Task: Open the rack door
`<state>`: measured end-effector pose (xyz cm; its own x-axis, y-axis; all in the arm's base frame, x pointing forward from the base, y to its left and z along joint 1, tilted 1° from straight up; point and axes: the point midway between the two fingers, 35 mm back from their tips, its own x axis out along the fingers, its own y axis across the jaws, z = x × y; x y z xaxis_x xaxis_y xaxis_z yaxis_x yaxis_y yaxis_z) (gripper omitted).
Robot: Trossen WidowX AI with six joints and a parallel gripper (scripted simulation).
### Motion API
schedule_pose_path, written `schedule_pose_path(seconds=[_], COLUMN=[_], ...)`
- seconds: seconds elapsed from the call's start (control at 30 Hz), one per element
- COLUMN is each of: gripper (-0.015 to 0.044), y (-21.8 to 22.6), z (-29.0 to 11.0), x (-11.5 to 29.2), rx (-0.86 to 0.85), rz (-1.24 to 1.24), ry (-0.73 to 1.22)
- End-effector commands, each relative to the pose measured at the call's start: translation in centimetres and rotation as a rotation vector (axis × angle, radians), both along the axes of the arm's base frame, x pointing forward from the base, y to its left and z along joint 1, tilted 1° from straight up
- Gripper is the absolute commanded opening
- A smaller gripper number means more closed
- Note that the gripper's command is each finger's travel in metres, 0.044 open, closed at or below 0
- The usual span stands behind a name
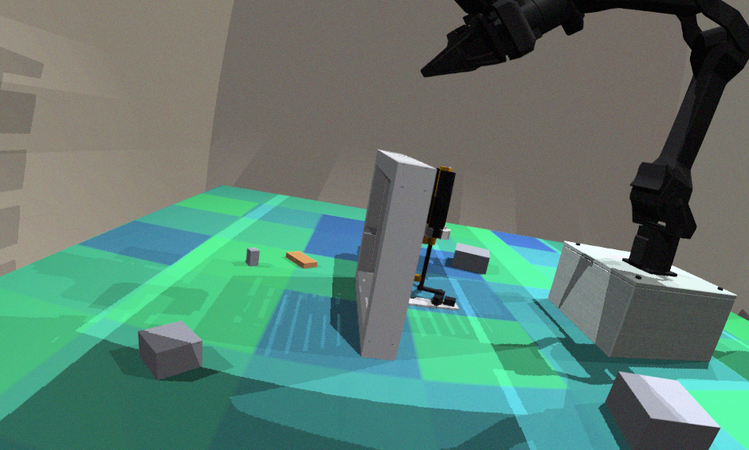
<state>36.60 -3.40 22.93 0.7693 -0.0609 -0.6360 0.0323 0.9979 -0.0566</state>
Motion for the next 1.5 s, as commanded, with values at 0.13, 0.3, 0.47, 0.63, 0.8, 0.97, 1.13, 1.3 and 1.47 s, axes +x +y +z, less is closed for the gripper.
schedule_pose_path(seconds=[0.13,0.3,0.47,0.63,0.8,0.97,1.13,1.3,1.47], gripper=[0.0298,0.0298,0.0298,0.0298,0.0298,0.0298,0.0298,0.0298,0.0298], y=[-1.2,-1.9,-2.6,-3.2,-3.7,-4.0,-4.0,-4.0,-4.0], z=[-2.6,-4.2,-5.5,-6.6,-7.6,-8.0,-8.4,-9.2,-10.0], x=[0.1,-0.3,-0.9,-1.6,-2.5,-3.0,-2.9,-2.8,-2.7], rx=[0.002,0.011,0.024,0.041,0.062,0.074,0.074,0.074,0.074], rz=[-0.018,-0.028,-0.036,-0.041,-0.045,-0.045,-0.045,-0.045,-0.045], ry=[0.212,0.352,0.491,0.630,0.769,0.838,0.838,0.838,0.838])
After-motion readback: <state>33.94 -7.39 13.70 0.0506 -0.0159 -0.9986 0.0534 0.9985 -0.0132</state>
